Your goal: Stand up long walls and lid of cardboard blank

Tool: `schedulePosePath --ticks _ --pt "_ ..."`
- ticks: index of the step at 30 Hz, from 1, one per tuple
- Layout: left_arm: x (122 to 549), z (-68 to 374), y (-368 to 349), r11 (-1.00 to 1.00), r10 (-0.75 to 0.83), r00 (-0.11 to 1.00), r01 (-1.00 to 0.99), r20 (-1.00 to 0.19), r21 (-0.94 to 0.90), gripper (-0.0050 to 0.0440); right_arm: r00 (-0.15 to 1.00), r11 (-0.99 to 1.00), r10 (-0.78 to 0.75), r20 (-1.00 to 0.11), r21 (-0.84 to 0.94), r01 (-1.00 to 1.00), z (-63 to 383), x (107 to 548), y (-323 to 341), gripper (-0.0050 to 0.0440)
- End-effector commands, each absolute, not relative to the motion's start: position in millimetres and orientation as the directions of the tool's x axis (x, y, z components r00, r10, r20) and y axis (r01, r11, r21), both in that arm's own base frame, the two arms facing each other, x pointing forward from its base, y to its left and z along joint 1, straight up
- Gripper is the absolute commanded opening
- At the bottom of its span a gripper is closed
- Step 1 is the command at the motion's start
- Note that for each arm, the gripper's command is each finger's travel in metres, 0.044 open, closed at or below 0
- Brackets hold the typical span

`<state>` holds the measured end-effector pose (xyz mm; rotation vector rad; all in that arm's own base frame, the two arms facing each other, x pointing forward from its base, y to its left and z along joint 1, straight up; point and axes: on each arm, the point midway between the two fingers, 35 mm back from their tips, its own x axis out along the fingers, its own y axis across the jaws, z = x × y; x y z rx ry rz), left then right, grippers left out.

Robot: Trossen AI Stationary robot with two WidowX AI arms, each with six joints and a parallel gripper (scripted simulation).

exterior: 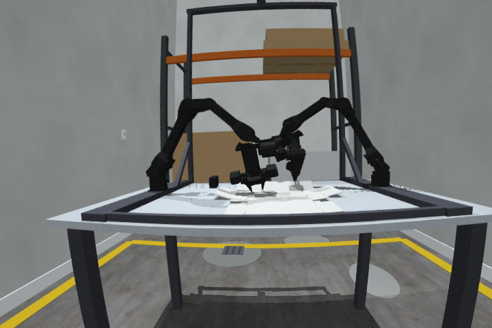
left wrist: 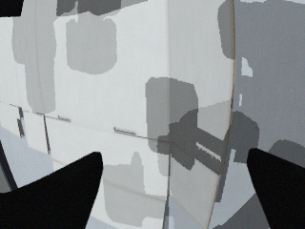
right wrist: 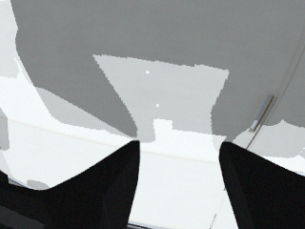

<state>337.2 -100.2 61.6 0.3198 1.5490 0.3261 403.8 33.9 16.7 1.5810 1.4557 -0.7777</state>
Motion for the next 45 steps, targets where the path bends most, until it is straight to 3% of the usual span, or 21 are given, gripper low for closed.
schedulePosePath --ticks 1,45 --pt "339 69 -101 0.923 0.384 0.018 -0.012 -0.923 0.384 0.0396 0.022 0.013 0.415 -0.91 0.031 0.999 -34 377 19 0.0203" --pt "340 88 -50 0.921 0.388 0.016 -0.01 -0.921 0.388 0.0396 0.027 0.013 0.413 -0.91 0.035 0.999 -36 374 28 0.0203"
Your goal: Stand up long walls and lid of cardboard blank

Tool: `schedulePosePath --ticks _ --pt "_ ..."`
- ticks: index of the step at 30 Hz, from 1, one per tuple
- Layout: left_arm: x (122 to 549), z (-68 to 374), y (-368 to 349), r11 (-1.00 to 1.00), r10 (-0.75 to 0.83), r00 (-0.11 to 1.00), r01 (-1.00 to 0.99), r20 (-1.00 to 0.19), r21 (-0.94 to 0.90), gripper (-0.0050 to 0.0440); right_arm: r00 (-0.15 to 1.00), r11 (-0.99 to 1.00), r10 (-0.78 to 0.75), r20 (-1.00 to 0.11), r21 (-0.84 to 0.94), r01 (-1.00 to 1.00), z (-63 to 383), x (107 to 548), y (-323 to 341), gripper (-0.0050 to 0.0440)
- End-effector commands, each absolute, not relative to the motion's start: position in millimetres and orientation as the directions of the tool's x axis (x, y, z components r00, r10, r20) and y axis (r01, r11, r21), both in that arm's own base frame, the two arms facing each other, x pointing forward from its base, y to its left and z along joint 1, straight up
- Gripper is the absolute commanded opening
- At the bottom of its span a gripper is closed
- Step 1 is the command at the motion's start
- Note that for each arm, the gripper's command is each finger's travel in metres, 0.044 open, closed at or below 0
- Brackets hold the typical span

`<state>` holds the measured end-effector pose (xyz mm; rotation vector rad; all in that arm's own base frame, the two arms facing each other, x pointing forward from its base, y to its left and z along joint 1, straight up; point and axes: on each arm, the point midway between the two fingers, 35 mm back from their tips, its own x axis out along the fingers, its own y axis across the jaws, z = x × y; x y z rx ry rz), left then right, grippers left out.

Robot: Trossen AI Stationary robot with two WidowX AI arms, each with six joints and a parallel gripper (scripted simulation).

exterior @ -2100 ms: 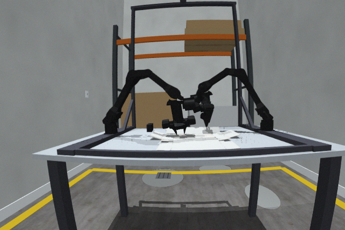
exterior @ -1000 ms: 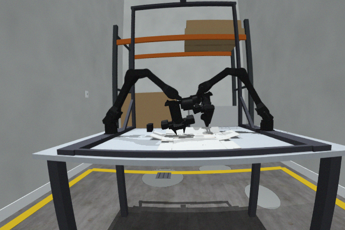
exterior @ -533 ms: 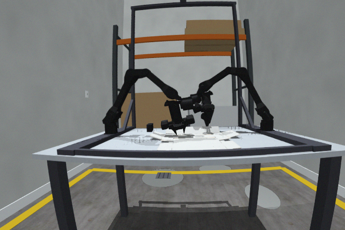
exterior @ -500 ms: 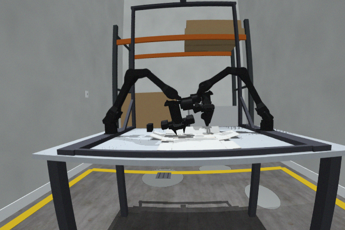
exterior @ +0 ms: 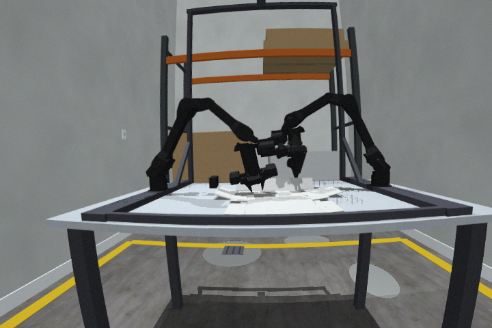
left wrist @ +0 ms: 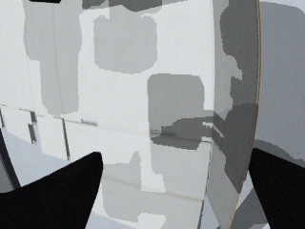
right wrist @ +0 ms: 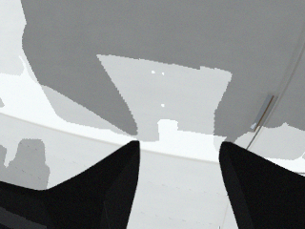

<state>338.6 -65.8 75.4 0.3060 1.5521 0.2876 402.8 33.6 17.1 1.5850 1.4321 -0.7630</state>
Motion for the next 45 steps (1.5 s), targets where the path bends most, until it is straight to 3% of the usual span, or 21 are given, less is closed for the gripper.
schedulePosePath --ticks 1,36,45 --pt "340 88 -49 0.921 0.389 0.016 -0.01 -0.921 0.388 0.0396 0.027 0.012 0.413 -0.91 0.035 0.999 -36 374 28 0.0203" --pt "339 96 -49 0.922 0.388 0.016 -0.009 -0.922 0.388 0.0396 0.028 0.009 0.412 -0.911 0.035 0.999 -33 377 30 0.0203" --pt "341 100 -108 0.924 0.381 0.016 -0.009 -0.924 0.381 0.0396 0.054 0.009 0.419 -0.906 0.064 0.998 -23 384 31 0.0203"
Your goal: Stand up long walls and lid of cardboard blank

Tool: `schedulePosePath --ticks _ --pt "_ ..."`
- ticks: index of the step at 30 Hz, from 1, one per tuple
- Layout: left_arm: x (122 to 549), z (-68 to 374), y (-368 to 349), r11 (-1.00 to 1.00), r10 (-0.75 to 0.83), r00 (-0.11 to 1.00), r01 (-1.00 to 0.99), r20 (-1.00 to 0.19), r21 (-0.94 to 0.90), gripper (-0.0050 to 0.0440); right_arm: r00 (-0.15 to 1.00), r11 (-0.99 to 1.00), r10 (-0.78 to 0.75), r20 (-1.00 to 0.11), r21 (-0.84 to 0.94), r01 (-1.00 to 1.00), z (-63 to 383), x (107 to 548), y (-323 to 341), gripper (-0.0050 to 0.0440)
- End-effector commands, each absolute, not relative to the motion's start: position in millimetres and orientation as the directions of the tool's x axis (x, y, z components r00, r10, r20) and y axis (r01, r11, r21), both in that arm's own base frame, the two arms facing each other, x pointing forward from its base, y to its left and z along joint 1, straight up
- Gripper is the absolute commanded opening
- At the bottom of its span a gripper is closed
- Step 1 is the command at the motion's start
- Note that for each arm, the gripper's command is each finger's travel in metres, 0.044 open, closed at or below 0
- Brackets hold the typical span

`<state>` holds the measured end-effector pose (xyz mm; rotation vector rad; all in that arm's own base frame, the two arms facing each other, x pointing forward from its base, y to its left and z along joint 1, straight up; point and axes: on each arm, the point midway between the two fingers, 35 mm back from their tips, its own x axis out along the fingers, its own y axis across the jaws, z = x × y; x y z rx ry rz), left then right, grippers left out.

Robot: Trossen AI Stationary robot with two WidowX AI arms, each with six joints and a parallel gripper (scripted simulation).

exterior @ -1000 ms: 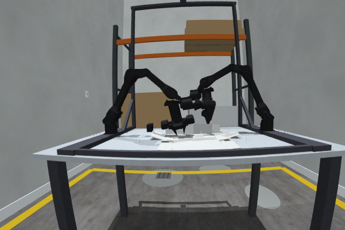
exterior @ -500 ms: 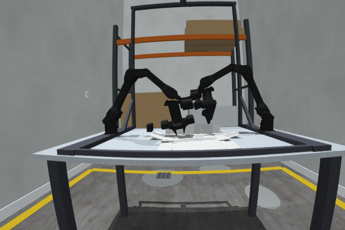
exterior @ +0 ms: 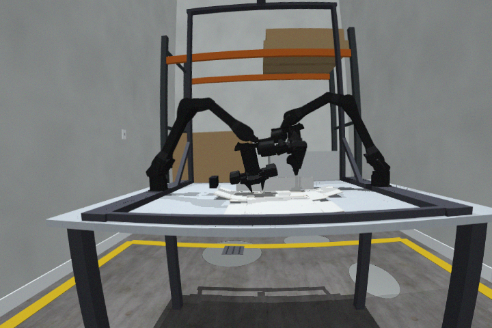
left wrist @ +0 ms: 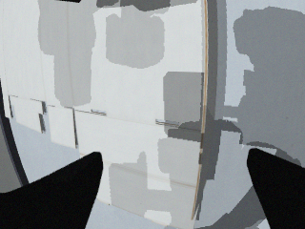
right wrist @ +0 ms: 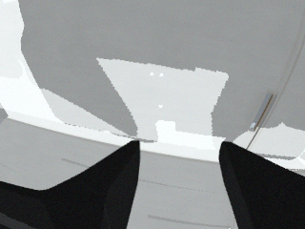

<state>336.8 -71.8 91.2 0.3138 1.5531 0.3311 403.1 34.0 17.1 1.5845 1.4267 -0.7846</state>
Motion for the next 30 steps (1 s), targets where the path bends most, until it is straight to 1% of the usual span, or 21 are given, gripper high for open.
schedulePosePath --ticks 1,5,8,11,13,17,23,24,30 --pt "340 101 -120 0.924 0.381 0.016 -0.009 -0.924 0.381 0.0396 0.066 0.009 0.422 -0.904 0.077 0.997 -18 387 32 0.0203" --pt "338 101 -131 0.924 0.381 0.015 -0.009 -0.924 0.381 0.0396 0.119 0.009 0.44 -0.89 0.137 0.99 3 398 35 0.0203" --pt "338 101 -131 0.924 0.381 0.015 -0.009 -0.924 0.381 0.0324 0.113 0.009 0.438 -0.892 0.13 0.991 10 401 35 0.0275" --pt "338 101 -131 0.924 0.381 0.015 -0.009 -0.924 0.381 0.0252 0.099 0.008 0.433 -0.896 0.113 0.994 27 406 35 0.0347" --pt "338 101 -131 0.924 0.381 0.015 -0.009 -0.924 0.381 0.0252 0.099 0.008 0.433 -0.896 0.113 0.994 27 406 35 0.0347" --pt "338 101 -131 0.924 0.381 0.016 -0.009 -0.924 0.381 0.0156 0.074 0.006 0.426 -0.902 0.084 0.996 58 411 36 0.044" --pt "338 101 -131 0.924 0.381 0.016 -0.009 -0.924 0.381 0.0012 0.061 0.003 0.409 -0.91 0.069 0.998 109 417 37 0.044" --pt "338 101 -131 0.924 0.381 0.016 -0.009 -0.924 0.381 0.0 0.04 0.003 0.41 -0.911 0.045 0.999 111 412 37 0.044" --pt "338 101 -131 0.924 0.381 0.016 -0.009 -0.924 0.381 0.0 0.031 0.003 0.41 -0.912 0.035 0.999 111 410 37 0.044"
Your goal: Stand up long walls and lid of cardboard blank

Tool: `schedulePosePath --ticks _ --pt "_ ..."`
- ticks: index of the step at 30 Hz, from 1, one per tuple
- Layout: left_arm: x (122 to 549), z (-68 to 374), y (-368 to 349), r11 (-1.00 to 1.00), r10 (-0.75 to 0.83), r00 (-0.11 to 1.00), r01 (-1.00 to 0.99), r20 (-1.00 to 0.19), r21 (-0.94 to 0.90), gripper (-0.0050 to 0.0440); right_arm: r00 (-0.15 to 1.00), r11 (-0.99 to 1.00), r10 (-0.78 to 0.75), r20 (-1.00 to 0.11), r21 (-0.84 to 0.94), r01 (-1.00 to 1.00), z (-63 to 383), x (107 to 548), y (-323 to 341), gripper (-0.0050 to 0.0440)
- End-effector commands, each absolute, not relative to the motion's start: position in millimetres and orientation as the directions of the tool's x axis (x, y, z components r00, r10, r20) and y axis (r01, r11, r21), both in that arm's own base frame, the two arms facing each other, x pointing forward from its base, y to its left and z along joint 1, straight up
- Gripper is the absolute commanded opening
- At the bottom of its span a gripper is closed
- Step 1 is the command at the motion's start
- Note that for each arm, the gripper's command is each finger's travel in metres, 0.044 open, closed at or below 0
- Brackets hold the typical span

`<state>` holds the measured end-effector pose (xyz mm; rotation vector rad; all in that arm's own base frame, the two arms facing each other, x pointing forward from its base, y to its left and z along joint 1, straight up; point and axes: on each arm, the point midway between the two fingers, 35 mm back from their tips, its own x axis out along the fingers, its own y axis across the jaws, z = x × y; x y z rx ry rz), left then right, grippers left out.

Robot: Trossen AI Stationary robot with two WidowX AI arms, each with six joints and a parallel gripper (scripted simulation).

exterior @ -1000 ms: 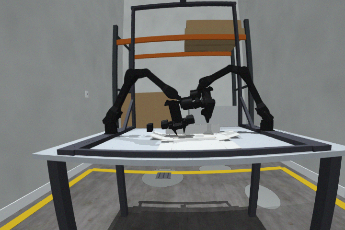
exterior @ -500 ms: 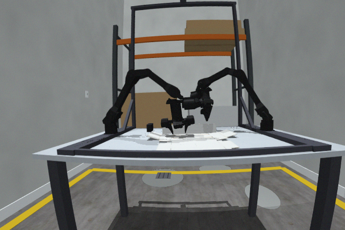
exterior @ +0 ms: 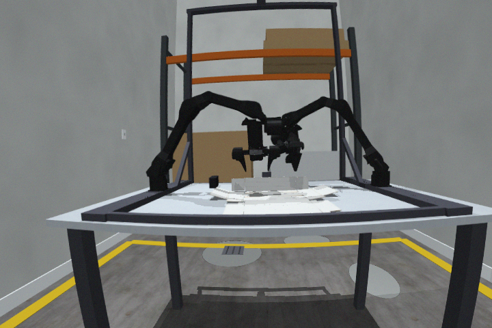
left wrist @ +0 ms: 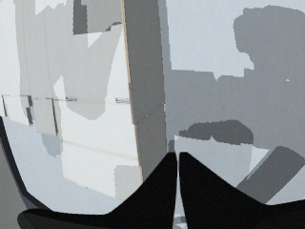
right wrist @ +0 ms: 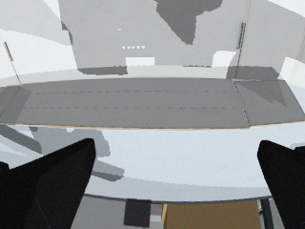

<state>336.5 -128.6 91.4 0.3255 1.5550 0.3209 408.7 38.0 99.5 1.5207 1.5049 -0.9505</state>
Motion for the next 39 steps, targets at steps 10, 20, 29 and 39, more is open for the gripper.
schedulePosePath --ticks 10,20,29,39 --pt "347 100 -113 0.926 0.348 0.016 -0.16 -0.937 0.341 0.0096 0.059 -0.126 0.371 -0.927 0.013 0.992 126 388 39 0.044" --pt "364 94 -65 0.8 0.243 0.024 -0.571 -0.97 0.186 0.0096 0.111 -0.505 0.243 -0.964 -0.028 0.863 154 319 36 0.044" --pt "370 77 -32 0.516 0.134 0.003 -0.854 -0.991 0.067 0.0096 0.085 -0.801 0.146 -0.986 -0.067 0.595 154 248 30 0.044" --pt "373 62 -2 0.163 0.032 0.01 -0.987 -0.999 -0.004 0.0096 0.065 -0.972 0.055 -0.996 -0.038 0.234 140 185 20 0.044"
